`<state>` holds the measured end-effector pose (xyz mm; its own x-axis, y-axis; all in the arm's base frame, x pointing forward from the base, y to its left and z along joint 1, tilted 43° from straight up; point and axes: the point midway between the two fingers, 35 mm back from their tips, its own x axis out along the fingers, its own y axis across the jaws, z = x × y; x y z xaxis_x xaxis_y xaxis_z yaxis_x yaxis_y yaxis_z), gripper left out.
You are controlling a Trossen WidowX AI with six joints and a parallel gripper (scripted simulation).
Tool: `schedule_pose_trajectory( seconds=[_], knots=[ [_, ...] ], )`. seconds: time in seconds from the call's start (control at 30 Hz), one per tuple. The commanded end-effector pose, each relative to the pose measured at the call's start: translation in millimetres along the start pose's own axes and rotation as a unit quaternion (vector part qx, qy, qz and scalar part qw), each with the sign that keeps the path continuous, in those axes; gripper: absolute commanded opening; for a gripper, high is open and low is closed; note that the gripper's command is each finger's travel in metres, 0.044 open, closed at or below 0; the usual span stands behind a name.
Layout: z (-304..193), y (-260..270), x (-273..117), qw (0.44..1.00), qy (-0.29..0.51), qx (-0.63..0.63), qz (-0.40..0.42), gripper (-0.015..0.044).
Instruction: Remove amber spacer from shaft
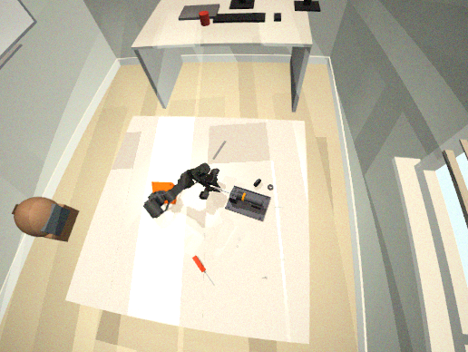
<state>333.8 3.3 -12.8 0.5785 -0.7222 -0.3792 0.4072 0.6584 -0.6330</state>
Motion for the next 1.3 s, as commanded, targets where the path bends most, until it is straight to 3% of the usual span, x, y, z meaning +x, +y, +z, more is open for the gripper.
schedule_pose_trajectory(
  seconds=[0.0, 1.27],
  knots=[
    [-0.7, -0.7, -0.4, 1.0, 0.0, 0.001, -0.002, 0.0],
    [-3.3, -0.6, -2.9, 1.0, 0.0, 0.001, -0.002, 0.0]
  ],
)
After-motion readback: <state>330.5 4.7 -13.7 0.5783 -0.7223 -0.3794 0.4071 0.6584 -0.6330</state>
